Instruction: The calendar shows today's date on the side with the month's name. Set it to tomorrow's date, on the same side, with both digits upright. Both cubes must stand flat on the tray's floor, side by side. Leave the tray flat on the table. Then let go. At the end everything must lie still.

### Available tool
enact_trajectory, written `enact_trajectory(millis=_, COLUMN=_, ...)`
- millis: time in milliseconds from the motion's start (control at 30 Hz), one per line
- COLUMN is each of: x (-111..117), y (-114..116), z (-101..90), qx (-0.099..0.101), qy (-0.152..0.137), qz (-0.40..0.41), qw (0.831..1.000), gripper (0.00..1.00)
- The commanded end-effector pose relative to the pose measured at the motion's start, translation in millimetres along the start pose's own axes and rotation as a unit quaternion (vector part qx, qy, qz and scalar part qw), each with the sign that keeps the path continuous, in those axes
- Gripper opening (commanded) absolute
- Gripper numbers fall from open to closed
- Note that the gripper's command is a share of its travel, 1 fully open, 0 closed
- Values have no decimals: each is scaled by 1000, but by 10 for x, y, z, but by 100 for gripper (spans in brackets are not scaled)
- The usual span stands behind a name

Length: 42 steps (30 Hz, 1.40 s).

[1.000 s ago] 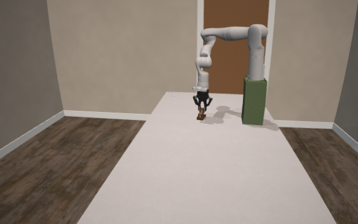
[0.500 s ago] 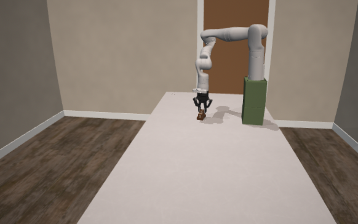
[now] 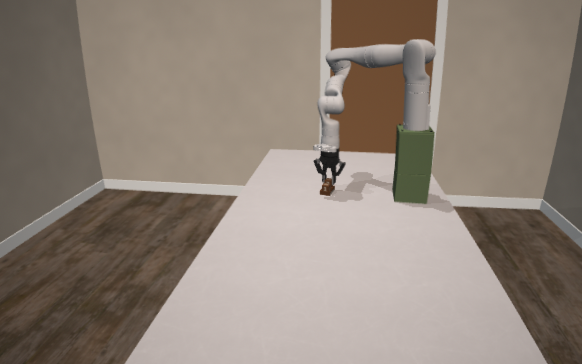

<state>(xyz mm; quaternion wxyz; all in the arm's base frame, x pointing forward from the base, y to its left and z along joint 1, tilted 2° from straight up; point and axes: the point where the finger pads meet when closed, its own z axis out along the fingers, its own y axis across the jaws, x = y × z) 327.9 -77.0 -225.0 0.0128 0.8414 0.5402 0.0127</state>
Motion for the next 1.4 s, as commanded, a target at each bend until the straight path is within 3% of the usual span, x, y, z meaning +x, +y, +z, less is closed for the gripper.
enact_trajectory(millis=0, x=0, y=5, z=-4, qx=-1, qy=0, qz=0, qw=1000, gripper=26)
enact_trajectory(millis=1367, x=0, y=5, z=77, qx=-1, qy=0, qz=0, qw=1000, gripper=26)
